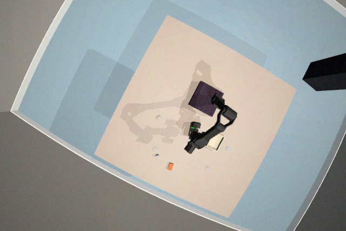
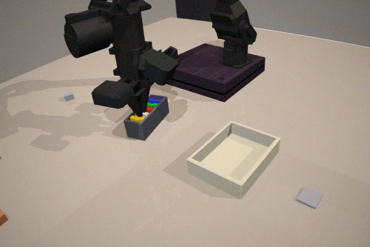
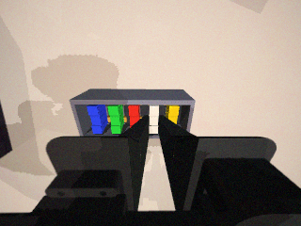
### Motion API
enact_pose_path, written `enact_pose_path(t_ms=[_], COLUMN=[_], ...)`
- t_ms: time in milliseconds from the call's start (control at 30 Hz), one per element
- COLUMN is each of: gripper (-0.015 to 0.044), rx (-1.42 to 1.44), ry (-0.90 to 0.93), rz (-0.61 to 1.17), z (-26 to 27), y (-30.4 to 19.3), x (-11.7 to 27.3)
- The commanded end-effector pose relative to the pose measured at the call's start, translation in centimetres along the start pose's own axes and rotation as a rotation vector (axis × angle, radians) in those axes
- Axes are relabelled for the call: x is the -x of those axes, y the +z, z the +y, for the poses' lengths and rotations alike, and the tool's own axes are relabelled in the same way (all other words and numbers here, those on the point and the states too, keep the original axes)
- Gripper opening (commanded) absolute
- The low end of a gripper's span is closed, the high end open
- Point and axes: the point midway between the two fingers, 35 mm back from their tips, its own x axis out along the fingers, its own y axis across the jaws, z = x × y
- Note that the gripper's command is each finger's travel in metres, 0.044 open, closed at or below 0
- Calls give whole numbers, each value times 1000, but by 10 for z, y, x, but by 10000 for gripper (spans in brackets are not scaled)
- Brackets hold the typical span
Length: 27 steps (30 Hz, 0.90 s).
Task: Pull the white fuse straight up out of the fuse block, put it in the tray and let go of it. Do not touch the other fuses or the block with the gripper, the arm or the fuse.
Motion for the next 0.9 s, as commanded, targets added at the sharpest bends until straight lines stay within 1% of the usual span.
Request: enact_pose_path(t_ms=[0,100,867], gripper=[20,0,0], rx=[0,0,0], ry=[0,0,0], rz=[0,0,-1], z=[0,0,0], y=[0,0,0], x=[0,0,9])
